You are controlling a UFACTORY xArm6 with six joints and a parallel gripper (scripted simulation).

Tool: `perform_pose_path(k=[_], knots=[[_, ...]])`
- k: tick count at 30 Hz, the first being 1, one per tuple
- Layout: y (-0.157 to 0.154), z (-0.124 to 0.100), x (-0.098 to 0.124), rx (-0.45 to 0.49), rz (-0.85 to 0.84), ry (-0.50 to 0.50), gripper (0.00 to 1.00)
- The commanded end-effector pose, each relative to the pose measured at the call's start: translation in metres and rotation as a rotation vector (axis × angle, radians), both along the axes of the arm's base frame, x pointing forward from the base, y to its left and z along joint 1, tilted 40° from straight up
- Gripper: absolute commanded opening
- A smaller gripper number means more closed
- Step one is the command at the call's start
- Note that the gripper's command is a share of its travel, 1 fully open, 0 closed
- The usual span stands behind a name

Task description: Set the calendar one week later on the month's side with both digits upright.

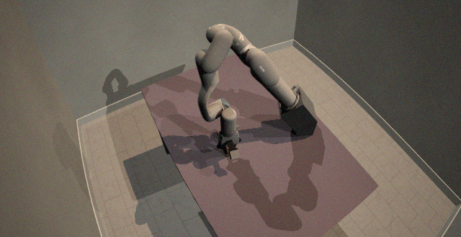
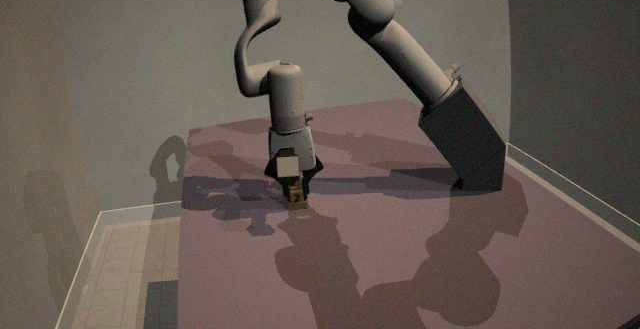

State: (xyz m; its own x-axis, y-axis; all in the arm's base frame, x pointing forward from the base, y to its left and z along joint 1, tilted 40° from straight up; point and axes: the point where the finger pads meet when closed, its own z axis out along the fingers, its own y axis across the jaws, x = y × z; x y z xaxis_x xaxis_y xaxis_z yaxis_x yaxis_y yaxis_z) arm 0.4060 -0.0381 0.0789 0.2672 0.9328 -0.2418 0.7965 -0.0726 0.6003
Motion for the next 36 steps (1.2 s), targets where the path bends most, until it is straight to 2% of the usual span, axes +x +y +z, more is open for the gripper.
perform_pose_path(k=[1, 3, 4, 8, 9, 11, 12, 17, 18, 31, 36], knots=[[0.0, 0.001, 0.0, 0.0, 0.001, -0.001, 0.29], [0.0, 0.001, 0.0, 0.0, 0.001, -0.001, 0.29], [0.0, 0.001, 0.0, 0.0, 0.001, -0.001, 0.33], [0.0, 0.001, 0.0, 0.0, 0.001, -0.001, 0.33], [0.0, 0.001, 0.0, 0.0, 0.001, -0.001, 0.37], [0.0, 0.001, 0.0, 0.0, 0.001, -0.001, 0.37], [0.0, 0.001, 0.0, 0.0, 0.001, -0.001, 0.41], [0.0, 0.001, 0.0, 0.0, 0.001, -0.001, 0.45], [0.0, 0.001, 0.0, 0.0, 0.001, -0.001, 0.49], [0.001, 0.001, 0.0, 0.0, 0.001, -0.001, 0.49], [0.005, 0.011, -0.007, 0.0, 0.001, -0.001, 0.49]])
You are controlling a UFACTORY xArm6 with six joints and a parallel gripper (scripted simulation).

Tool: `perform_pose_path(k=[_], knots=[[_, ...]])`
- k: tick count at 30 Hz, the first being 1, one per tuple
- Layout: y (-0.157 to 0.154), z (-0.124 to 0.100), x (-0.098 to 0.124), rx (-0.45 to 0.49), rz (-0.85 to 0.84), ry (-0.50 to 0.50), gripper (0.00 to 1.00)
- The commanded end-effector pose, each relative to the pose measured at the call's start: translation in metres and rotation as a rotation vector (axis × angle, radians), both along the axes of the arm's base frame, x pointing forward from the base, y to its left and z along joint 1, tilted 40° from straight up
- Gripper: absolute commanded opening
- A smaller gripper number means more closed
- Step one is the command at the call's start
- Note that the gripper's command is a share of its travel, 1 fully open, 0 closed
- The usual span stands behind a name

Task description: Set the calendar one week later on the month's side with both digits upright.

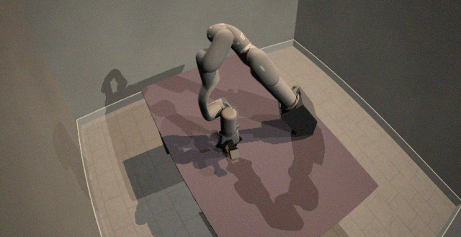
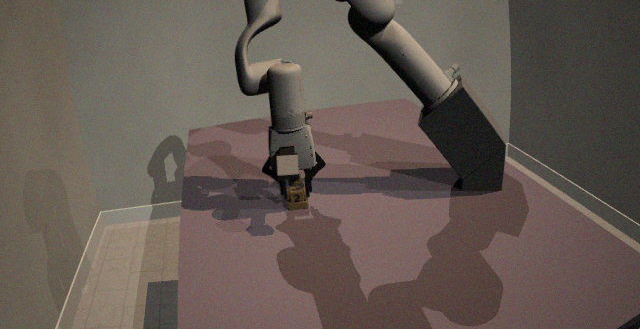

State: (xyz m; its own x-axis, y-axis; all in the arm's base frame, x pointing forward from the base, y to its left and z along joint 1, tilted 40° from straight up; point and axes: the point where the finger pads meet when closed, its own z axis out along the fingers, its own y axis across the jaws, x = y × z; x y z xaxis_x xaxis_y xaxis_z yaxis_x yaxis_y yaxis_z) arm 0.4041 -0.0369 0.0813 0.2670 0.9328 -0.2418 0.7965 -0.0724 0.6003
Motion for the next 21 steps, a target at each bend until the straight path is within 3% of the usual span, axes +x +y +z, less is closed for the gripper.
perform_pose_path(k=[1, 15, 21], knots=[[0.005, 0.012, -0.007, 0.0, 0.001, -0.001, 0.49], [0.026, 0.056, -0.039, 0.0, 0.001, -0.002, 0.49], [0.03, 0.065, -0.046, 0.0, 0.0, -0.002, 0.49]])
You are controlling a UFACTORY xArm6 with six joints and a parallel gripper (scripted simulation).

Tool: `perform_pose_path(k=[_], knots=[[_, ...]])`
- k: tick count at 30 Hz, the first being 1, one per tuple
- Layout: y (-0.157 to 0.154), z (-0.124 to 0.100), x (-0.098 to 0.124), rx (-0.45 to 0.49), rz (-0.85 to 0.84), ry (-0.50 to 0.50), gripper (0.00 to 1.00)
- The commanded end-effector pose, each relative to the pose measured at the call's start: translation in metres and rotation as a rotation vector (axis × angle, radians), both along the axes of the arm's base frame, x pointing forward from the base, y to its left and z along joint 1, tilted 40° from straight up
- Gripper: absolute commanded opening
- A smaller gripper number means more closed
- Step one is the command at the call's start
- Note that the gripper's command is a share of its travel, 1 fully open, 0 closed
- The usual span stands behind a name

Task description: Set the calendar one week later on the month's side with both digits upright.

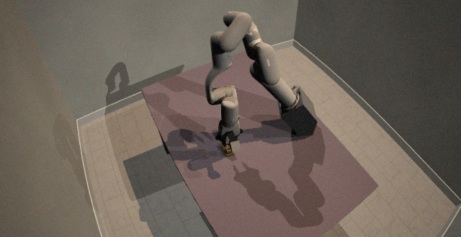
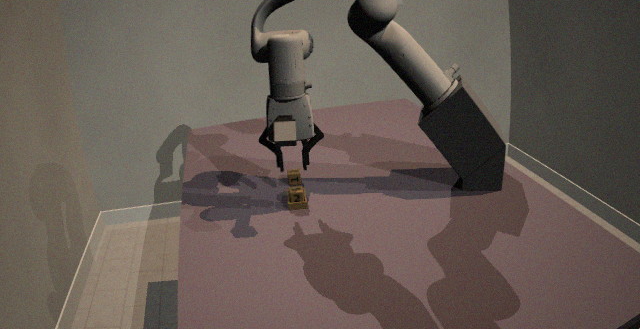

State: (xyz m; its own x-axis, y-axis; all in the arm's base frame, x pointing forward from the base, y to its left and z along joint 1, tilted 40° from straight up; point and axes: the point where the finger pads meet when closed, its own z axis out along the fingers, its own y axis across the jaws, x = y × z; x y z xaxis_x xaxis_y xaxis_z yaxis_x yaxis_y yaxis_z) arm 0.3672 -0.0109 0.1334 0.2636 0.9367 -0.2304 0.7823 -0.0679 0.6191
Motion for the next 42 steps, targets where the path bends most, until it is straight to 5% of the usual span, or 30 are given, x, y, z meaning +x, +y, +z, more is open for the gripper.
perform_pose_path(k=[1, 5, 6, 29, 42], knots=[[0.004, 0.013, -0.009, -0.005, -0.009, 0.023, 0.49], [0.005, 0.015, -0.01, -0.005, -0.009, 0.023, 0.49], [0.005, 0.015, -0.01, -0.005, -0.009, 0.023, 1.0], [0.004, 0.015, -0.01, 0.002, -0.018, 0.02, 1.0], [-0.007, 0.013, -0.011, 0.182, -0.259, -0.075, 1.0]])
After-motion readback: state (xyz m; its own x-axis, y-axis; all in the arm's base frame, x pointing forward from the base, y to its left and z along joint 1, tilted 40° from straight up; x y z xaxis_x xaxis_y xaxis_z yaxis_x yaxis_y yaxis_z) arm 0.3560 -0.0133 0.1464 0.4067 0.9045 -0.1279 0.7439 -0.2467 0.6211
